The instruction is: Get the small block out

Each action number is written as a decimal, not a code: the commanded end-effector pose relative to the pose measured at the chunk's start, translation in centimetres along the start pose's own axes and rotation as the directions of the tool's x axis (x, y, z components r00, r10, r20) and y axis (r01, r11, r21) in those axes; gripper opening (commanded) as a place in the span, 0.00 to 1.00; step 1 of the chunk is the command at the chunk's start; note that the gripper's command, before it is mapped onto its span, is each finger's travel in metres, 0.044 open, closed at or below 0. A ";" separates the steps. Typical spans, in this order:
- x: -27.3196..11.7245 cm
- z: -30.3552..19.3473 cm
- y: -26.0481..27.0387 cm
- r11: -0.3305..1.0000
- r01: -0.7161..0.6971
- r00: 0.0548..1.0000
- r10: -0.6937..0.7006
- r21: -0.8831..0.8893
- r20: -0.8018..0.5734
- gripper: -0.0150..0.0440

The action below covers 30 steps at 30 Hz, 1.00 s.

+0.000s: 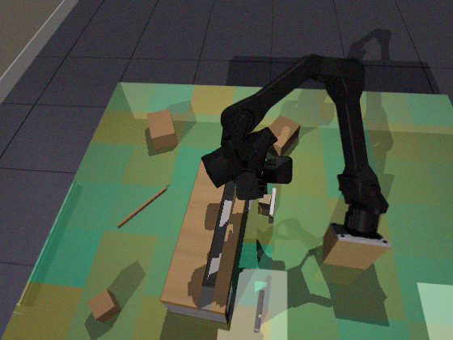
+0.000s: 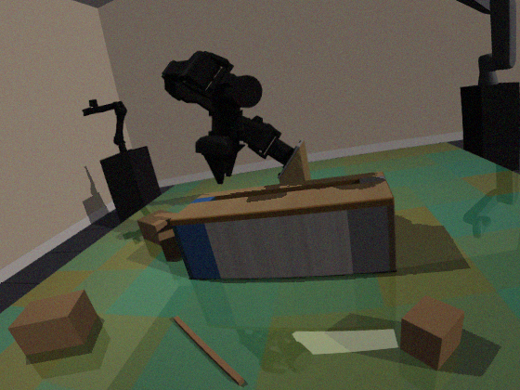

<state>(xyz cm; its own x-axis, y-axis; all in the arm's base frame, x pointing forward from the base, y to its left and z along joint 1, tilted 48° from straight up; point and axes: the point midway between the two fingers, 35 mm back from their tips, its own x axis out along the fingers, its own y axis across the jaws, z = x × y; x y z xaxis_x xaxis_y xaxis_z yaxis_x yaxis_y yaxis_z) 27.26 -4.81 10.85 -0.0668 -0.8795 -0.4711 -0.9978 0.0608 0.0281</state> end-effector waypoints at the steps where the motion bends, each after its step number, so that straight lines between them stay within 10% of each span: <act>1: -0.1 -0.5 0.8 0.979 0.052 0.998 -0.044 -0.197 0.044 0.74; 13: -0.4 -1.8 3.4 0.466 0.276 0.950 -0.266 -0.840 0.165 0.74; 22: -0.5 -2.1 4.4 0.116 0.251 0.908 -0.372 -0.961 0.192 0.74; 30: -0.5 -2.1 4.4 0.095 0.244 0.906 -0.376 -0.965 0.193 0.74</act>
<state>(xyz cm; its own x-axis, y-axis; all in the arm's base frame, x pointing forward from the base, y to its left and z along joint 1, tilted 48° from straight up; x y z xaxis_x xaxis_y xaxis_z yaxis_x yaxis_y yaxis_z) 23.81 -5.12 13.24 0.2413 -0.7655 -0.5965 -0.3969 -0.6387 0.6592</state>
